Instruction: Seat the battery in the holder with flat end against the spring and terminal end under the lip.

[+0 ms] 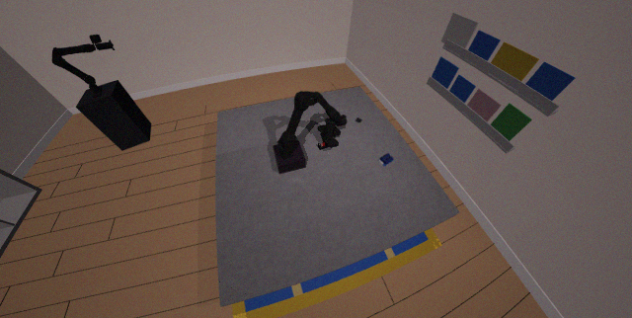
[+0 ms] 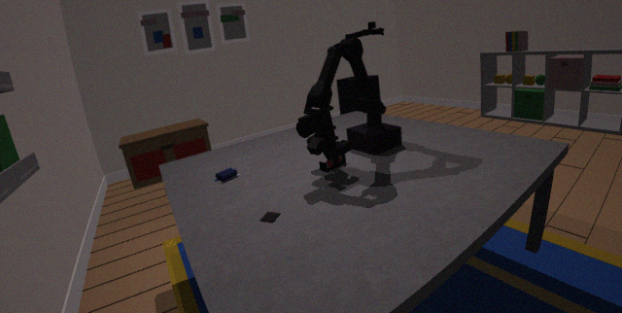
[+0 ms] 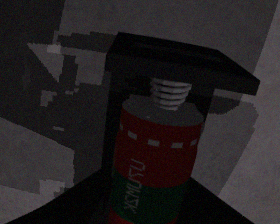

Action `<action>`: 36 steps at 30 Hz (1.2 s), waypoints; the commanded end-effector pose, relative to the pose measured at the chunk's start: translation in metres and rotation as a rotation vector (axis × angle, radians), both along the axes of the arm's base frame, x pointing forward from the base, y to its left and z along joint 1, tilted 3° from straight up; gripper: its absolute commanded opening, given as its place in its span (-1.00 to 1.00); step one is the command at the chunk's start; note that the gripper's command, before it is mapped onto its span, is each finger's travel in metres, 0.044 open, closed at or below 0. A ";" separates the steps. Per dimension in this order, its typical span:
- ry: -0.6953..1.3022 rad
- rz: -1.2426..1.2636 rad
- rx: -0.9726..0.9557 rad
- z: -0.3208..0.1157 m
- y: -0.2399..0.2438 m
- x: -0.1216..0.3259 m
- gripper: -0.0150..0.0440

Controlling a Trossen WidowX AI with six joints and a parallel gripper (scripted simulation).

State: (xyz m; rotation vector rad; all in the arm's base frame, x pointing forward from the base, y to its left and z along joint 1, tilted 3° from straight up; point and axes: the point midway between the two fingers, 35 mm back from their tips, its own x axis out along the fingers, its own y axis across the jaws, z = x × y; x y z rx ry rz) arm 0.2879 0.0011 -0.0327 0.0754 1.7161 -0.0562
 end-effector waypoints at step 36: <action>-0.113 -0.013 -0.006 -0.002 -0.001 0.004 -0.20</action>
